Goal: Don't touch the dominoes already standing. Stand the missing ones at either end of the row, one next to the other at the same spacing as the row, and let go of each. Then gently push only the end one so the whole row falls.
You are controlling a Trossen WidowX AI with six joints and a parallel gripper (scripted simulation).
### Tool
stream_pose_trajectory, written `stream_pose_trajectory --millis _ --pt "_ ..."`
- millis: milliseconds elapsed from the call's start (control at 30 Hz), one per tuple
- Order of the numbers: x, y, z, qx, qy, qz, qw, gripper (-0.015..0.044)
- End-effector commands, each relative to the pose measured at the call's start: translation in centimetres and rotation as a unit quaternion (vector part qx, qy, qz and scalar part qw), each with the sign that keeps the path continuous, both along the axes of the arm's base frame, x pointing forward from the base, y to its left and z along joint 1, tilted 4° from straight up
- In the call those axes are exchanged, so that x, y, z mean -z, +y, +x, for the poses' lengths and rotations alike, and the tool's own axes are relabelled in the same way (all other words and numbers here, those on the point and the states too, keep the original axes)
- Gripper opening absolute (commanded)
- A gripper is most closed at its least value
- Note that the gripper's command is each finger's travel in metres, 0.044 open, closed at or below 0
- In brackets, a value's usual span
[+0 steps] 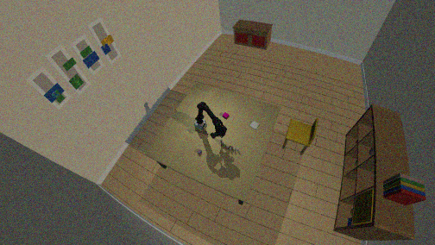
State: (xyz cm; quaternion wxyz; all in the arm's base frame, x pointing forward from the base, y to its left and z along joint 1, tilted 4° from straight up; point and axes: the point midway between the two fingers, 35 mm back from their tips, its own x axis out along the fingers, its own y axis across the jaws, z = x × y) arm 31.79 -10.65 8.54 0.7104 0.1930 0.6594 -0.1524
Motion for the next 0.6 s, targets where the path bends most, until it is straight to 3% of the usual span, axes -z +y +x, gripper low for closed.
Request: stream_pose_trajectory --millis 0,300,567 --pt "2.3 0.2 -0.1 0.002 0.005 0.003 1.0 0.0107" --pt "6.7 0.7 -0.5 0.002 0.005 0.003 1.0 0.0107" --pt "6.8 0.7 -0.5 0.002 0.005 0.003 1.0 0.0107"
